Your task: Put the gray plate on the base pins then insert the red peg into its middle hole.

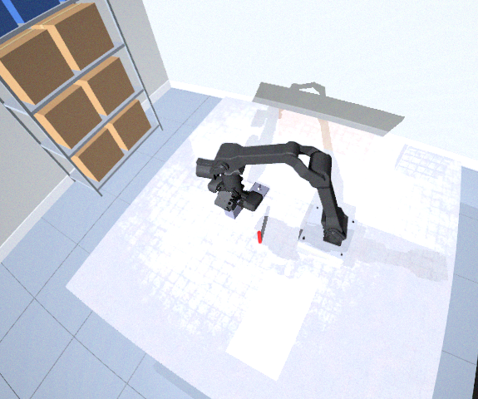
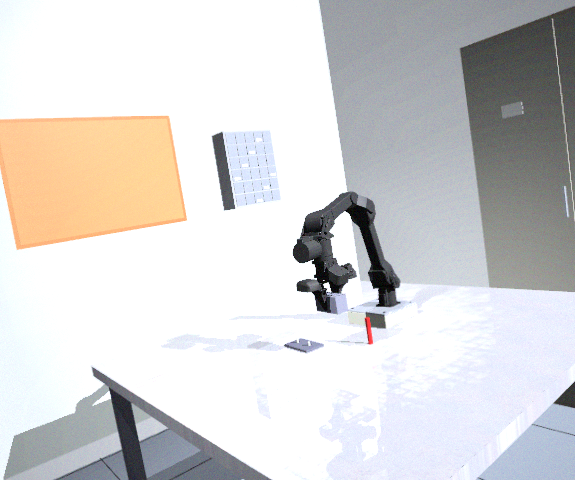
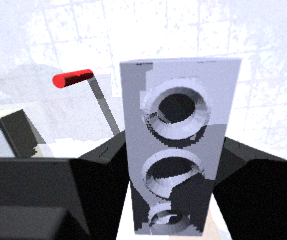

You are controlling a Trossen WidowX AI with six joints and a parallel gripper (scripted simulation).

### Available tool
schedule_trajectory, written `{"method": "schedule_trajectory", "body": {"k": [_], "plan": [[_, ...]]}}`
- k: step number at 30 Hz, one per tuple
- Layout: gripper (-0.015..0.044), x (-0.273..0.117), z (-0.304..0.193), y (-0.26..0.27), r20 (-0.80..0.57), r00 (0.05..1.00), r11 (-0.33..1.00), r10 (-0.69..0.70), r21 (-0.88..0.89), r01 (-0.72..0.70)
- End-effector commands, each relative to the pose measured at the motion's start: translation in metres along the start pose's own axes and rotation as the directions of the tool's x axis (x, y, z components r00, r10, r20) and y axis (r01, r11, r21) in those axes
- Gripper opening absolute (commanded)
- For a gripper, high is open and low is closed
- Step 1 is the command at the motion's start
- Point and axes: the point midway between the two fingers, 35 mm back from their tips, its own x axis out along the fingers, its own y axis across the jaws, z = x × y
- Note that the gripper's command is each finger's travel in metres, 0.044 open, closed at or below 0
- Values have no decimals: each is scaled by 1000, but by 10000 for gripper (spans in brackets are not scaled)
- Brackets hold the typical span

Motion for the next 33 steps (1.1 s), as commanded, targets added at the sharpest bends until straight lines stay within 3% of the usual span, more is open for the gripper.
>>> {"method": "schedule_trajectory", "body": {"k": [1, 33], "plan": [[0, -8, -1, -1, -2, 1000, 1000, -11, -8, 11], [0, 40, -86, -23, -10, 1000, 1000, -12, -5, 12]]}}
